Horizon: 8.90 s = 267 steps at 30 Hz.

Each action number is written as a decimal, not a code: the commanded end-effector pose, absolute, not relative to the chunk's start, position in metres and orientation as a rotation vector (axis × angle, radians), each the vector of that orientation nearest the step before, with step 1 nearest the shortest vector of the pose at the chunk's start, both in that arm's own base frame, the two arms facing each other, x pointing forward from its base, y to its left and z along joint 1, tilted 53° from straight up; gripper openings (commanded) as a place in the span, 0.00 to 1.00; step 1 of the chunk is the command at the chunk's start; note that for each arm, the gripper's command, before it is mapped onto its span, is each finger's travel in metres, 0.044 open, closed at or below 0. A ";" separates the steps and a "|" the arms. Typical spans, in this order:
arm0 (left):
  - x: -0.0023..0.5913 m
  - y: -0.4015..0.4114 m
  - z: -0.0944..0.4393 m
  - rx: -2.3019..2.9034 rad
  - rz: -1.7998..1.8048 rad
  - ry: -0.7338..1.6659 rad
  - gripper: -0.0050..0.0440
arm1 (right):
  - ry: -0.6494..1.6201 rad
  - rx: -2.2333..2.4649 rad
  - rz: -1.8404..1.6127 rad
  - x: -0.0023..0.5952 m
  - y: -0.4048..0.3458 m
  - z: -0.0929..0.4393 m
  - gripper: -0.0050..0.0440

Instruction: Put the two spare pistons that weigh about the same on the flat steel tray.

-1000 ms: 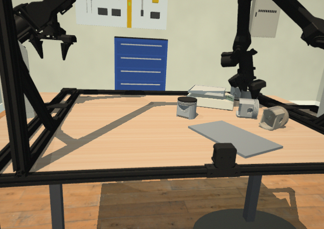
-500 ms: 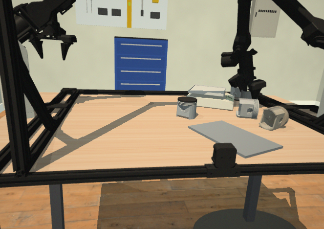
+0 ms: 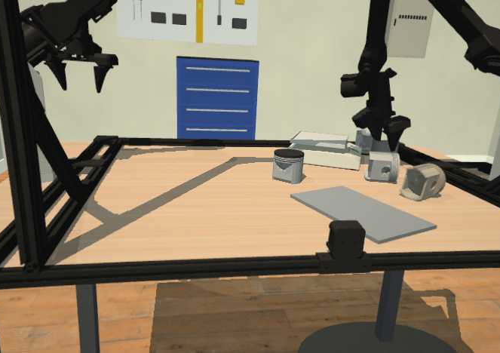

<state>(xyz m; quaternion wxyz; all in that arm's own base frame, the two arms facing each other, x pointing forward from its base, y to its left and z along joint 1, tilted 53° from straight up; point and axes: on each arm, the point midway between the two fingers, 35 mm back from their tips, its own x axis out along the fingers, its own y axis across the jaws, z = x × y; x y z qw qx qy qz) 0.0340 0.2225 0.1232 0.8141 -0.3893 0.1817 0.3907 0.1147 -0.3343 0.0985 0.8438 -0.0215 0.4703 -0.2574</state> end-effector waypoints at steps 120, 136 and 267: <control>0.034 0.222 0.123 -0.830 0.832 0.386 1.00 | 0.453 0.654 -0.779 0.072 -0.244 0.182 0.87; 0.034 0.222 0.123 -0.830 0.832 0.386 1.00 | 0.534 0.431 -0.712 0.110 -0.189 0.171 0.87; 0.034 0.222 0.123 -0.830 0.832 0.386 1.00 | 0.802 -0.592 -0.475 0.280 -0.091 0.069 0.87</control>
